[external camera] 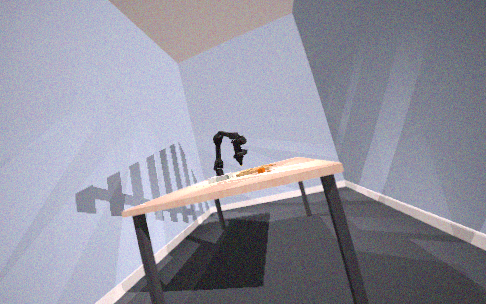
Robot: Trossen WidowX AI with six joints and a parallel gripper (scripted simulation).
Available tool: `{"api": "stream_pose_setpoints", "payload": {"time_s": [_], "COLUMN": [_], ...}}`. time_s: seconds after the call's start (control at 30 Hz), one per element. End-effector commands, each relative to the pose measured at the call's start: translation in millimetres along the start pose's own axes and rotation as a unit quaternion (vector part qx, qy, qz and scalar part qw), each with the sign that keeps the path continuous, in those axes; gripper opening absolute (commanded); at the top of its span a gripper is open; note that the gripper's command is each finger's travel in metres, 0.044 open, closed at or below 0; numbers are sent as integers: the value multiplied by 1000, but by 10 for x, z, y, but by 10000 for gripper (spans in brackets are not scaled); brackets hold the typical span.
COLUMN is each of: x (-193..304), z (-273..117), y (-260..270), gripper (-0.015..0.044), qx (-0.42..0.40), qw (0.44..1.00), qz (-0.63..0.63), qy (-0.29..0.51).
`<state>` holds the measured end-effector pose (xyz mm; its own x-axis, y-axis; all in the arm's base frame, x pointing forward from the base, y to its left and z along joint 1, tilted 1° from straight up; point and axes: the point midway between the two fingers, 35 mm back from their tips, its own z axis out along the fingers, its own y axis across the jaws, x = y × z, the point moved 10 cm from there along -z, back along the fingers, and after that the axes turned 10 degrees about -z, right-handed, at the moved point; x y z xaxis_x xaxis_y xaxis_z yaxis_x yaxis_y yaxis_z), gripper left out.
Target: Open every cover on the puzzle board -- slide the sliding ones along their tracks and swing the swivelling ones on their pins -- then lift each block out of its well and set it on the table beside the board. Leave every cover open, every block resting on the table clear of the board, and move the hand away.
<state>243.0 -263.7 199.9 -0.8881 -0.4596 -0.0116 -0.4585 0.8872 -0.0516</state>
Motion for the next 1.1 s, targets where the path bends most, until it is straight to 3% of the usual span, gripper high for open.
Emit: {"api": "stream_pose_setpoints", "payload": {"time_s": [0.0, 1.07], "x": [-3, -5], "z": [82, 608], "y": [-5, -5], "gripper": [80, 80], "qx": [-2, -2], "qw": [1000, 1000], "qz": [-2, -2], "qy": [-2, -2]}}
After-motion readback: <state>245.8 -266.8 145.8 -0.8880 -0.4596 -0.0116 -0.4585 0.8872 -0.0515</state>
